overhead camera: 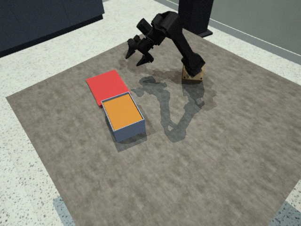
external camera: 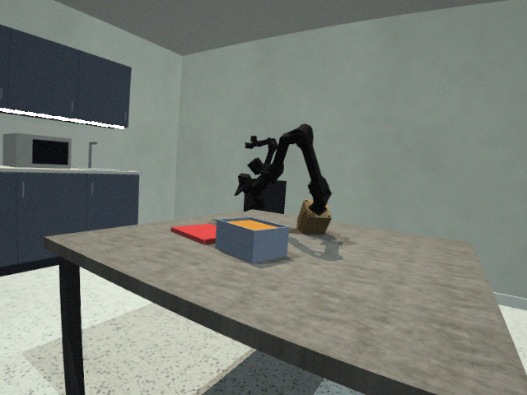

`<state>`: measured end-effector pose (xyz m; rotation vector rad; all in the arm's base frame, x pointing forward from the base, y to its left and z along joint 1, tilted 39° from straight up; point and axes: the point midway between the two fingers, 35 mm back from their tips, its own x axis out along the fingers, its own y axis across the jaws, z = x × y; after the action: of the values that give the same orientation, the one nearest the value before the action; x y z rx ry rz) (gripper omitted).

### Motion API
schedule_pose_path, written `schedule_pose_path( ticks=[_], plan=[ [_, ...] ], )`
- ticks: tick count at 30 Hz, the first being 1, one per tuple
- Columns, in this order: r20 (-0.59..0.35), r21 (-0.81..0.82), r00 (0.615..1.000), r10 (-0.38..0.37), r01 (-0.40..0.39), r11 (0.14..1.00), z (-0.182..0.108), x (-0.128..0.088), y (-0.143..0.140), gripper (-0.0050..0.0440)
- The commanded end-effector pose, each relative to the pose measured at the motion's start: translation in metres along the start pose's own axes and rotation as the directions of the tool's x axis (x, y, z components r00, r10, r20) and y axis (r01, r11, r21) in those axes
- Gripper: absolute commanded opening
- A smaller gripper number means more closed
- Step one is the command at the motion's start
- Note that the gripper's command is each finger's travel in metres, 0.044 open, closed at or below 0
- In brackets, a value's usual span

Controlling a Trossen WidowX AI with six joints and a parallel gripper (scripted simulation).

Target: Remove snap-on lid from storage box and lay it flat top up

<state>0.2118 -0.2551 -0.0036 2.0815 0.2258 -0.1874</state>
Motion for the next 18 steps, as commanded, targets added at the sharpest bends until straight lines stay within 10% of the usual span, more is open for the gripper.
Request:
schedule_pose_path(
  ticks=[1,18],
  plan=[
    [-0.001,-0.058,1.0,0.004,-0.004,0.998,0.004,-0.009,0.013,0.044],
    [-0.013,0.032,1.0,-0.016,0.017,0.999,0.0,-0.019,0.01,0.044]
  ],
)
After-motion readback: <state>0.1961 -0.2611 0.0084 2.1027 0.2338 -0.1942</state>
